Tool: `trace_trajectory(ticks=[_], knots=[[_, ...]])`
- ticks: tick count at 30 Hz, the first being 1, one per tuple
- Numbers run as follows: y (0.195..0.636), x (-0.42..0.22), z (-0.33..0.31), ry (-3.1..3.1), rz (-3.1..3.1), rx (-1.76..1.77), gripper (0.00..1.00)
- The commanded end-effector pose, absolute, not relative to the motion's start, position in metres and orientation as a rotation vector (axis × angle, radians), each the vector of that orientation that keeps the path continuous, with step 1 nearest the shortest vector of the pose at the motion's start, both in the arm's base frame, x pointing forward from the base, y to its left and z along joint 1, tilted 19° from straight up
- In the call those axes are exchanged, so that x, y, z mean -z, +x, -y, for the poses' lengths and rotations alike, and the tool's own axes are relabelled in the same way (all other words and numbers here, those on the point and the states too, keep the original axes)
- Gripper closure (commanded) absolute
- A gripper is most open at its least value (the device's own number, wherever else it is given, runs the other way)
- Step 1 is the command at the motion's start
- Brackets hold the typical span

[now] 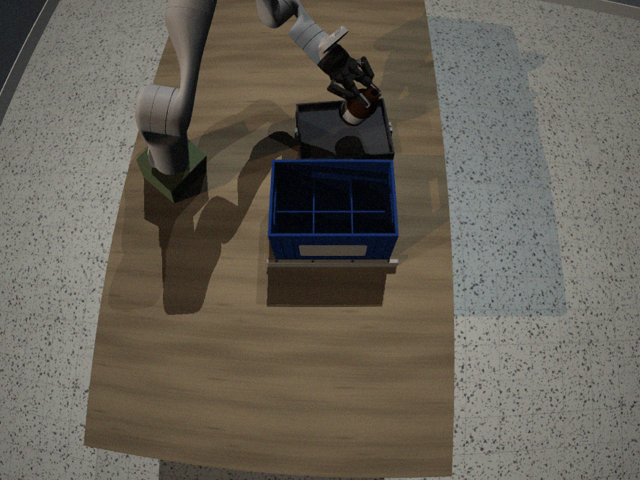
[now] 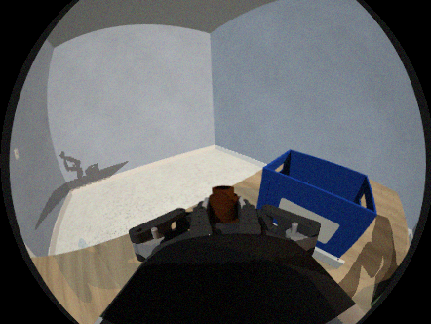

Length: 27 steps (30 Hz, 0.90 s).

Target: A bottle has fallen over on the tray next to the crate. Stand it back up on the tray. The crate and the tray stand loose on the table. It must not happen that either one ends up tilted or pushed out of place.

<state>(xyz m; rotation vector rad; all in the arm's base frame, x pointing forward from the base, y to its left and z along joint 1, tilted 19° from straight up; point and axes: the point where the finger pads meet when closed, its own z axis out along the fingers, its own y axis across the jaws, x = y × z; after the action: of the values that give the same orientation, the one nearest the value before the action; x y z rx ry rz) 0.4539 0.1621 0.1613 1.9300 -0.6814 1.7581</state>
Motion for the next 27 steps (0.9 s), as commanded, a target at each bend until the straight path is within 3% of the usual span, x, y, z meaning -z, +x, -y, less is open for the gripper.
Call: trace_trajectory(ticks=[1, 27], knots=[[0.4541, -0.1624, -0.1629, 1.901, 0.674, -1.785, 1.0], [0.4536, -0.1636, -0.1638, 1.855, 0.661, -1.828, 1.0]])
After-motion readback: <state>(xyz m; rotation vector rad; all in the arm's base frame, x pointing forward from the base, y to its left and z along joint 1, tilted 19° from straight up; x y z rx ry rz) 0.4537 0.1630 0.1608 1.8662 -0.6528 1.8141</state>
